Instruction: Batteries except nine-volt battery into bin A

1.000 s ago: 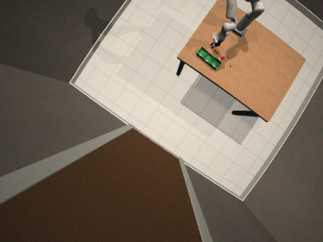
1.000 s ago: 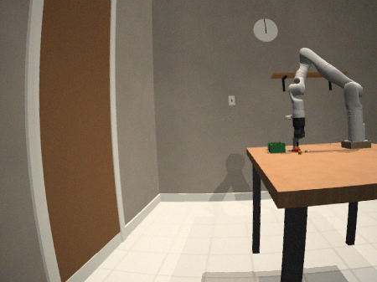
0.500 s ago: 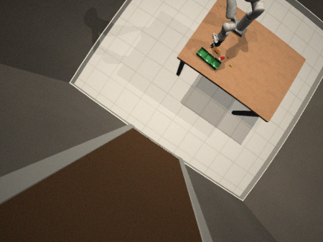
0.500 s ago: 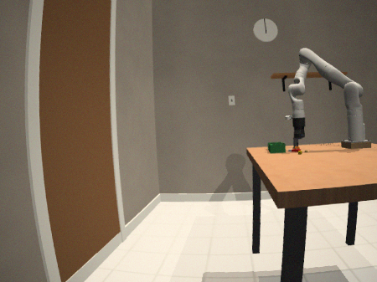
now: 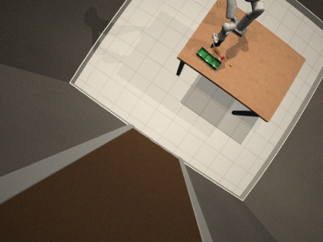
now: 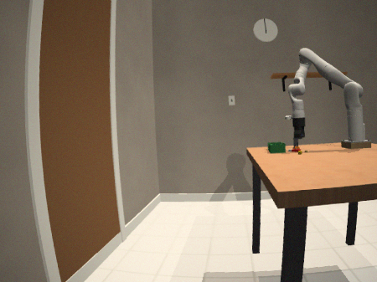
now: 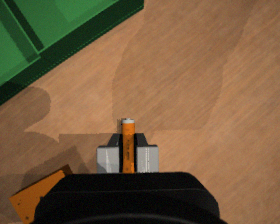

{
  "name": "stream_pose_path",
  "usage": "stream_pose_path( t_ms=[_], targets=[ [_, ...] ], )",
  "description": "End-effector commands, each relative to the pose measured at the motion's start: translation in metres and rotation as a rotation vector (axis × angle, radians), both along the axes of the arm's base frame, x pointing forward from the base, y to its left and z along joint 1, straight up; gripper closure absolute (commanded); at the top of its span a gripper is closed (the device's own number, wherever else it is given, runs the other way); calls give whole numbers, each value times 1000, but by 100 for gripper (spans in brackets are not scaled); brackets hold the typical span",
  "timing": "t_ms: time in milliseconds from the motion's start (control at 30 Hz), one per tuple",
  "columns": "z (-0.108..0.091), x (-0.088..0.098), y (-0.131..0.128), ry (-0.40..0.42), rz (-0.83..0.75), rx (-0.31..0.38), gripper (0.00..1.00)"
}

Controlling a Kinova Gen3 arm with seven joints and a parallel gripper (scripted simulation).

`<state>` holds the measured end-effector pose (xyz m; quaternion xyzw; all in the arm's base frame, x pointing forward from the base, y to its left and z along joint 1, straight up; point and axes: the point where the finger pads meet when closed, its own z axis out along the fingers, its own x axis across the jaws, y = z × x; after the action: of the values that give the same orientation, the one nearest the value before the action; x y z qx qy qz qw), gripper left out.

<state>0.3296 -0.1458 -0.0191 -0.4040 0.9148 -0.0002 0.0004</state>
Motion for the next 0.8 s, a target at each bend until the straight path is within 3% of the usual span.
stream_pose_path(
  t_ms=[0, 400, 767],
  targets=[
    [0, 0, 0, -1, 0, -1, 76],
    [0, 0, 0, -1, 0, -1, 76],
    [37, 0, 0, -1, 0, -1, 76]
  ],
)
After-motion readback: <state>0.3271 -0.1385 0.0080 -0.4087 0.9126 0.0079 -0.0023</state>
